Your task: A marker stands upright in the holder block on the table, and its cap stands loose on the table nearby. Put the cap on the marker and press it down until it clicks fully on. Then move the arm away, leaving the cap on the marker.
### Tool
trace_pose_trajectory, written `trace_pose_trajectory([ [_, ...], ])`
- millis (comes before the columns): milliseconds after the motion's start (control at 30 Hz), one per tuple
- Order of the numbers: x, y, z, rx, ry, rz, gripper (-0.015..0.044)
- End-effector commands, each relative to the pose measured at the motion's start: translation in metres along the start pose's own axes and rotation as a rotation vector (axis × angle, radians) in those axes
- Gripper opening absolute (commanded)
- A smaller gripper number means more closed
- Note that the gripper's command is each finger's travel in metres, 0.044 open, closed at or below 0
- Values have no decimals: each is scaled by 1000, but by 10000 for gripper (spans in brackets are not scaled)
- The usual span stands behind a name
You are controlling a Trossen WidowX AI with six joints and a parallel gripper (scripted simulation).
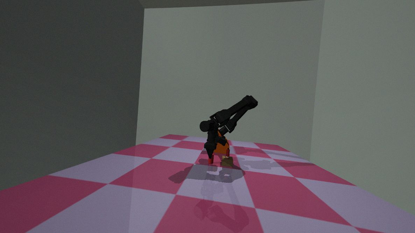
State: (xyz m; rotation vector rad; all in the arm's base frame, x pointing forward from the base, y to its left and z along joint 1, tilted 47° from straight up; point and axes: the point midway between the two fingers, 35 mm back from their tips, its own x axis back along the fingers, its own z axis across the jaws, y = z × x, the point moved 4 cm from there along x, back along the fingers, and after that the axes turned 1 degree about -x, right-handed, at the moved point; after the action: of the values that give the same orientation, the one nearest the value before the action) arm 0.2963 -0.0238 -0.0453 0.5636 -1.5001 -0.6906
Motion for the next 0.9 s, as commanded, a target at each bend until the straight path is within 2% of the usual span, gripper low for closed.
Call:
trace_pose_trajectory([
  [0, -7, 0, 1, -7, 0, -6, 252],
  [333, -20, 1, 2, -7, 1, -9, 252],
  [467, -20, 1, 2, -7, 1, -9, 147],
  [767, -20, 1, 2, -7, 1, -8, 87],
  [867, -16, 1, 2, -7, 1, -7, 8],
])
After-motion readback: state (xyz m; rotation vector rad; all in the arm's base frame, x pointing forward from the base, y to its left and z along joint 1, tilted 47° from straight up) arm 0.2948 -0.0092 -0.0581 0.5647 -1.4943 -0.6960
